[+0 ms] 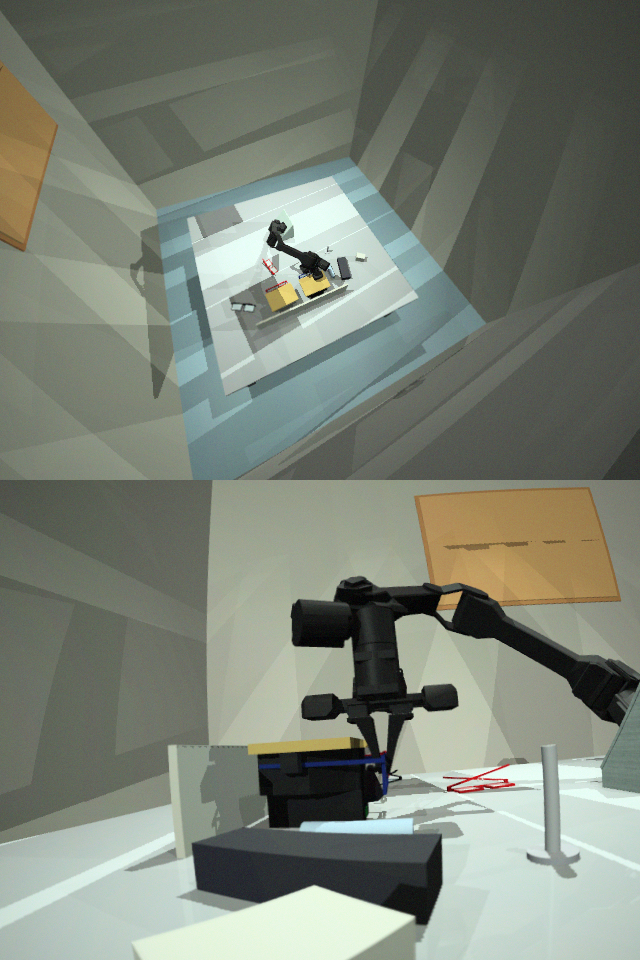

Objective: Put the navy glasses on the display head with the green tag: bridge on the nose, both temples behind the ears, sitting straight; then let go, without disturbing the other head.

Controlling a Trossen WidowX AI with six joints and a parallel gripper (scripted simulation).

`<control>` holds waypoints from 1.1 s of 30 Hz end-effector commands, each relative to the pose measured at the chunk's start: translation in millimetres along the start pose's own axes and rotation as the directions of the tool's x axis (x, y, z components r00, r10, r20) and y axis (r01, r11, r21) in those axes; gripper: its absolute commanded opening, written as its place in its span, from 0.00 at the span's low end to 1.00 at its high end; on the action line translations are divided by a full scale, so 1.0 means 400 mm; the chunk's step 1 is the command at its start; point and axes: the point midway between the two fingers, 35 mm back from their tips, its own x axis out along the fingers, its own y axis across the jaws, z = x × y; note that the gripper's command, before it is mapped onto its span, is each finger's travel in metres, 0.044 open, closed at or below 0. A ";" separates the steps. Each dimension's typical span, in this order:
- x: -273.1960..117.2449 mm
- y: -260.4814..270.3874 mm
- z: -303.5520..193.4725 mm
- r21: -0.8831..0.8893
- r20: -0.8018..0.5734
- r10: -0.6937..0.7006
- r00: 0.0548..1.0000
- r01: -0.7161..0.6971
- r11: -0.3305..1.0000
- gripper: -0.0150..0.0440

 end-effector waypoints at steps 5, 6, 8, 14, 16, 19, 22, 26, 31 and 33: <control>0.000 0.000 0.000 0.000 0.000 0.000 1.000 0.000 1.000 0.44; 0.000 0.000 0.000 0.000 0.000 0.000 1.000 0.000 1.000 0.44; 0.000 0.000 0.000 0.000 0.000 0.000 1.000 0.000 1.000 0.44; -0.067 -0.001 -0.002 -0.002 -0.008 -0.005 1.000 0.005 1.000 0.44; -0.078 -0.001 -0.002 -0.002 -0.009 -0.006 1.000 0.006 1.000 0.44; -0.078 -0.001 -0.002 -0.002 -0.009 -0.006 1.000 0.006 1.000 0.44; -0.083 -0.019 -0.003 -0.002 -0.010 -0.006 1.000 0.006 1.000 0.44; -0.096 -0.079 -0.003 -0.003 -0.010 -0.007 1.000 0.007 1.000 0.44; -0.105 -0.106 -0.003 -0.004 -0.010 -0.008 1.000 0.008 1.000 0.44; -0.116 -0.128 -0.003 -0.004 -0.010 -0.008 1.000 0.008 1.000 0.44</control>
